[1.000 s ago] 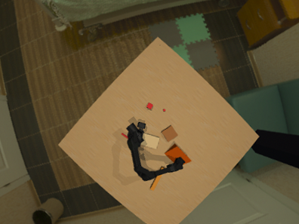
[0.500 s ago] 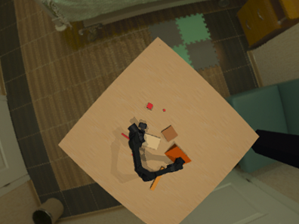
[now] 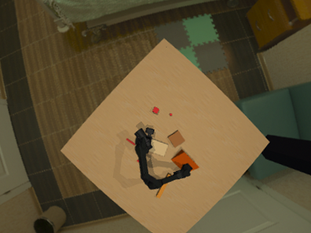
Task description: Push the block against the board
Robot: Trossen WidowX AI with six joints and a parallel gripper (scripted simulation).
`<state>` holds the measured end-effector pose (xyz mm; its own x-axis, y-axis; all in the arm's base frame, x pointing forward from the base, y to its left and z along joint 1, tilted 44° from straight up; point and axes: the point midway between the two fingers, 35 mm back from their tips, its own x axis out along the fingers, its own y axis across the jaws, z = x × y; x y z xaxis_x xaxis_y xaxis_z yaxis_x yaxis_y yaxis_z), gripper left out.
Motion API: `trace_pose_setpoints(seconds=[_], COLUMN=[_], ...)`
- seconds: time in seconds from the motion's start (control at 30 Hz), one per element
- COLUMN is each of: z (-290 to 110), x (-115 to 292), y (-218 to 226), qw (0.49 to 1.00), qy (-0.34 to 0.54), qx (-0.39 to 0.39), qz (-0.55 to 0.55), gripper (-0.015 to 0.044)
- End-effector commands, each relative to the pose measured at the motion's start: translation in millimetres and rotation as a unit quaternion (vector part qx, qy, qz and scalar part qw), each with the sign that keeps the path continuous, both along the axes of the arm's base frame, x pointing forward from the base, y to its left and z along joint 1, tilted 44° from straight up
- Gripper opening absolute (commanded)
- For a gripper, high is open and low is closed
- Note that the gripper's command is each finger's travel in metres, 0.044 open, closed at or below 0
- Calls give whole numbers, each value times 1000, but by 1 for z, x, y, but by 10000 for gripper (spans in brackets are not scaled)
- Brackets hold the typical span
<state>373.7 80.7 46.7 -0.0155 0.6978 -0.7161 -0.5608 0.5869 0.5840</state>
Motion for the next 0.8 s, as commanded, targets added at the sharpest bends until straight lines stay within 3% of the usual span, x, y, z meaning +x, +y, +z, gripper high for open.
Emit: trace_pose_setpoints(seconds=[0.0,0.77], z=[-2,-8], x=[-5,-18], y=[-2,-9], qw=[1000,1000], qy=[2,2], qx=[-3,-3], qz=[2,2], gripper=[0,0])
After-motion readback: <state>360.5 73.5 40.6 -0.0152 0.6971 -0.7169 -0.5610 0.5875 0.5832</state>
